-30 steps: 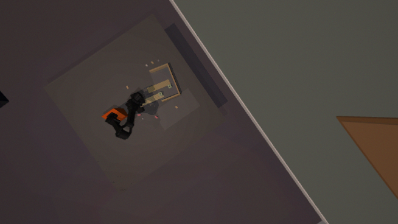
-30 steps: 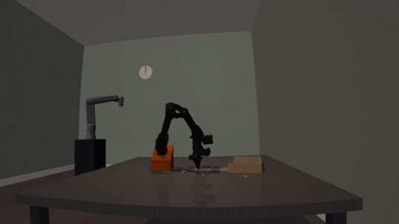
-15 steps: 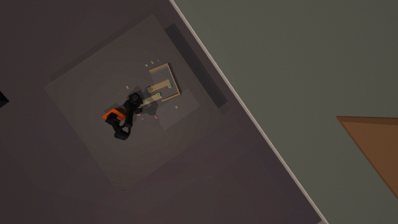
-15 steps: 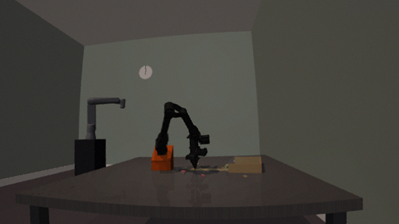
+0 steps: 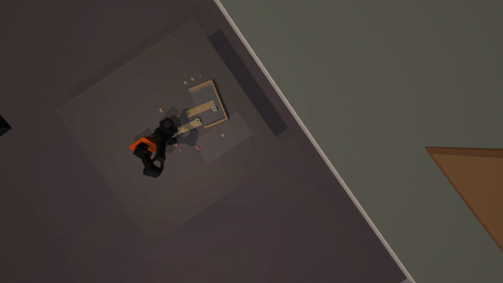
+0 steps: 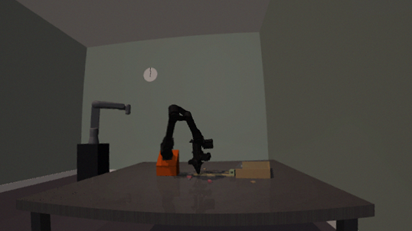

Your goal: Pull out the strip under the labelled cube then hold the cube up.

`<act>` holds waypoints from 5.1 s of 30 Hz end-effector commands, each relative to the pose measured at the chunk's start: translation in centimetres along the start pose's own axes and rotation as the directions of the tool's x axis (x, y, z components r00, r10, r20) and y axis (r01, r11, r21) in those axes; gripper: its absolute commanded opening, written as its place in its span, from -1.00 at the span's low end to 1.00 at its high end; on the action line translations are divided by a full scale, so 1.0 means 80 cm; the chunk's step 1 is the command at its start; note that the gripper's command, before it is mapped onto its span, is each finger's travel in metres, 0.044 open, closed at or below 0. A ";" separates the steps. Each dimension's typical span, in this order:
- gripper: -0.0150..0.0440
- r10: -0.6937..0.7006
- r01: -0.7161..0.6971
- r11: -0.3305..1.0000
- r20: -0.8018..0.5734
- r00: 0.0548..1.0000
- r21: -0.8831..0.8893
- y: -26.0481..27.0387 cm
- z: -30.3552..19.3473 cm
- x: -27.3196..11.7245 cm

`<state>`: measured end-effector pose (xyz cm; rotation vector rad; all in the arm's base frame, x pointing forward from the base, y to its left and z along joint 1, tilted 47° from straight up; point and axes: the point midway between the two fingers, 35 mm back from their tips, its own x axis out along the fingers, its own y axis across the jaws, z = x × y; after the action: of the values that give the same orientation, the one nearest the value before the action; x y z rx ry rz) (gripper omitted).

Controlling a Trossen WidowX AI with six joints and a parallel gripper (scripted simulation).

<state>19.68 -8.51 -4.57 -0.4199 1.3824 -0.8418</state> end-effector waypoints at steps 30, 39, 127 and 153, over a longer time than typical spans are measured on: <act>-0.49 0.002 -0.002 1.000 -0.029 1.000 -0.012 -0.001 -0.030 0.004; -0.49 0.002 -0.002 1.000 -0.029 1.000 -0.012 -0.001 -0.030 0.004; 1.00 0.004 -0.001 0.992 -0.023 1.000 0.128 0.008 0.191 -0.066; 0.36 0.005 -0.002 0.992 -0.021 1.000 0.129 0.007 0.257 -0.055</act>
<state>39.69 -8.80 2.11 -0.3011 1.3376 -0.9299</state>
